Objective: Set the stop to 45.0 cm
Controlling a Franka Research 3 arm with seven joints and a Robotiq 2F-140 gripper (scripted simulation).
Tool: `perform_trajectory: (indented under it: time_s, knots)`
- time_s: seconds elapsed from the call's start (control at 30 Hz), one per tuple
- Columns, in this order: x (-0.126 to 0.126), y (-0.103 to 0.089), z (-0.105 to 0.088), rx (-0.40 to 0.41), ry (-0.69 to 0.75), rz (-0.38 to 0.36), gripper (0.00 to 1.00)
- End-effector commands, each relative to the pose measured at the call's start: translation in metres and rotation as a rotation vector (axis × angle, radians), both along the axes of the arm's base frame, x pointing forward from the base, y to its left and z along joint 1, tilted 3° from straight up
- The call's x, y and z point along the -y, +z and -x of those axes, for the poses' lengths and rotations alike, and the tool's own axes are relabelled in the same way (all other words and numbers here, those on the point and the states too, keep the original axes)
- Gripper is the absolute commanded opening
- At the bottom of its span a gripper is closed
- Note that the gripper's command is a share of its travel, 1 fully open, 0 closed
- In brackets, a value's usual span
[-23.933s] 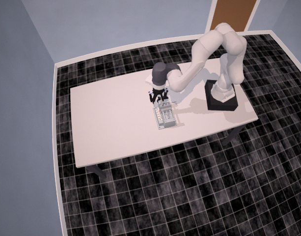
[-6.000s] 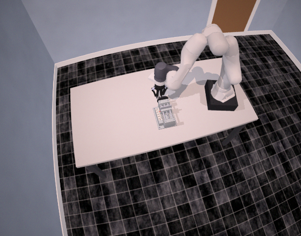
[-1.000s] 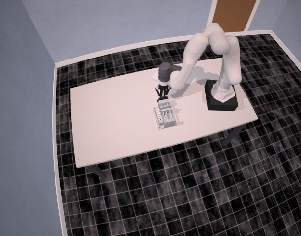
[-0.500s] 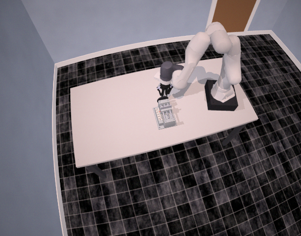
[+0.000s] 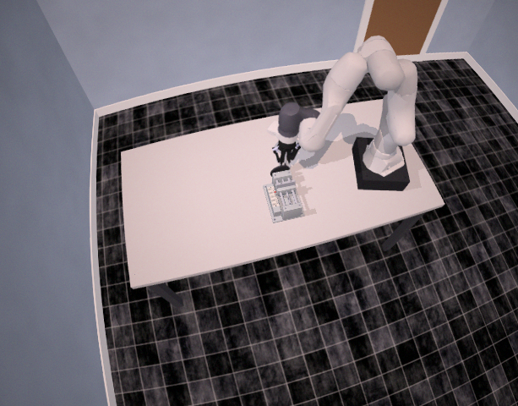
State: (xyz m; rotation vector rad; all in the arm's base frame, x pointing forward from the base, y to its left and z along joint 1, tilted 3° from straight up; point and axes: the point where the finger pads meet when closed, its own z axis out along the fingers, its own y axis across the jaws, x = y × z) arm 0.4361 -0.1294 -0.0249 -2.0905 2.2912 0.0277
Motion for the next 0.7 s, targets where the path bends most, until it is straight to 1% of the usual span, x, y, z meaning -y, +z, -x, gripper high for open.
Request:
perform_trajectory:
  time_s: [0.0, 0.13, 0.2, 0.4, 0.53, 0.67]
  knots:
    - [0.0, 0.006, 0.002, -0.002, 0.005, -0.002, 0.04]
    - [0.0, 0.013, 0.003, -0.002, 0.005, -0.002, 0.04]
    - [0.0, 0.013, 0.003, -0.002, 0.005, -0.002, 0.04]
    - [0.001, 0.026, 0.002, -0.002, 0.005, -0.002, 0.04]
    - [0.002, 0.037, -0.005, -0.002, 0.005, -0.002, 0.04]
    - [0.003, 0.043, -0.012, -0.002, 0.005, -0.002, 0.04]
